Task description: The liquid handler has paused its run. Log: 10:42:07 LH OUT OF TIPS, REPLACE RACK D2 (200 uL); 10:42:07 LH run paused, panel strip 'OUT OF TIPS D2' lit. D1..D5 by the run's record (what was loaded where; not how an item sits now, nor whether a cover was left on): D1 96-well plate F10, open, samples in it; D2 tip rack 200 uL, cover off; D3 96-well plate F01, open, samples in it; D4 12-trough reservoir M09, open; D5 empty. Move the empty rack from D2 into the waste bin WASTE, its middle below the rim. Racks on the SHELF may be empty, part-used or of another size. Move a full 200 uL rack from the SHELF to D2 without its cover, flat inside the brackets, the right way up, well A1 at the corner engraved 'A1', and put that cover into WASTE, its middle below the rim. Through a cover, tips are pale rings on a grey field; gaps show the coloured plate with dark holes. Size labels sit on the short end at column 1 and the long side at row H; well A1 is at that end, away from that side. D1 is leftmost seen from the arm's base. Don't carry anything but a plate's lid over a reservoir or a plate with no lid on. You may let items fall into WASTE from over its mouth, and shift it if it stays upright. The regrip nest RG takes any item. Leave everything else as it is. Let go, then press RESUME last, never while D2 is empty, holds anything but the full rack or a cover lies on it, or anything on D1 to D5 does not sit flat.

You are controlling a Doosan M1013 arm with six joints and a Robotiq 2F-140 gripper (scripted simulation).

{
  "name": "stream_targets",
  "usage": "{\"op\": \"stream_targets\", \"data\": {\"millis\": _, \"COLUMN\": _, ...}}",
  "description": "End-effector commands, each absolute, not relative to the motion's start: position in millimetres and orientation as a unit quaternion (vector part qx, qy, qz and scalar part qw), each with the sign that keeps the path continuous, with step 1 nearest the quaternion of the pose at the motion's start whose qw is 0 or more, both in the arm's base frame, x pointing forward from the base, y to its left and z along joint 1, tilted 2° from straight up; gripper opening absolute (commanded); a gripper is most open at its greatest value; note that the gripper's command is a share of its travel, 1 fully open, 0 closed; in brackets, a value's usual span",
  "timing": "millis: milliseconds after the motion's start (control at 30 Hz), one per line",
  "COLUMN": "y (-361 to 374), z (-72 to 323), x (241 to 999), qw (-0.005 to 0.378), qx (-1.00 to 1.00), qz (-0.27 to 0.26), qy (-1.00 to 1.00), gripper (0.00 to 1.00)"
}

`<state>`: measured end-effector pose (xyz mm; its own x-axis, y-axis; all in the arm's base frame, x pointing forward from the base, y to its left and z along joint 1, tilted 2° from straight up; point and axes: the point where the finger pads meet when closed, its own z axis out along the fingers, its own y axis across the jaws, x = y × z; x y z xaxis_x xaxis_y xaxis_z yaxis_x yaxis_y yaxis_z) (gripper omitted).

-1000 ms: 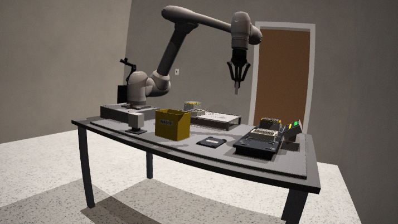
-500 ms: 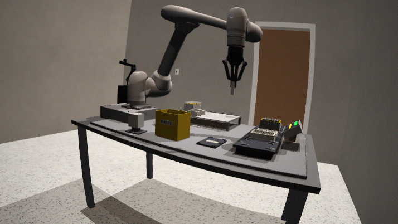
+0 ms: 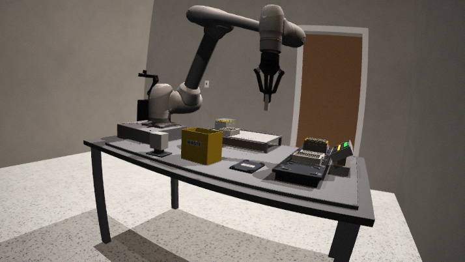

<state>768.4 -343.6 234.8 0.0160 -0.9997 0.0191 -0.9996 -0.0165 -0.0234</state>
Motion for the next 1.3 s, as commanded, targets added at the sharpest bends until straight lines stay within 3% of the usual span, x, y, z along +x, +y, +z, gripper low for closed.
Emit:
{"op": "stream_targets", "data": {"millis": 0, "y": -342, "z": 234, "x": 755, "qw": 0.001, "qx": -0.732, "qz": -0.015, "qy": 0.681, "gripper": 0.0}}
{"op": "stream_targets", "data": {"millis": 1267, "y": -316, "z": 229, "x": 587, "qw": -0.004, "qx": -0.917, "qz": -0.014, "qy": 0.398, "gripper": 0.0}}
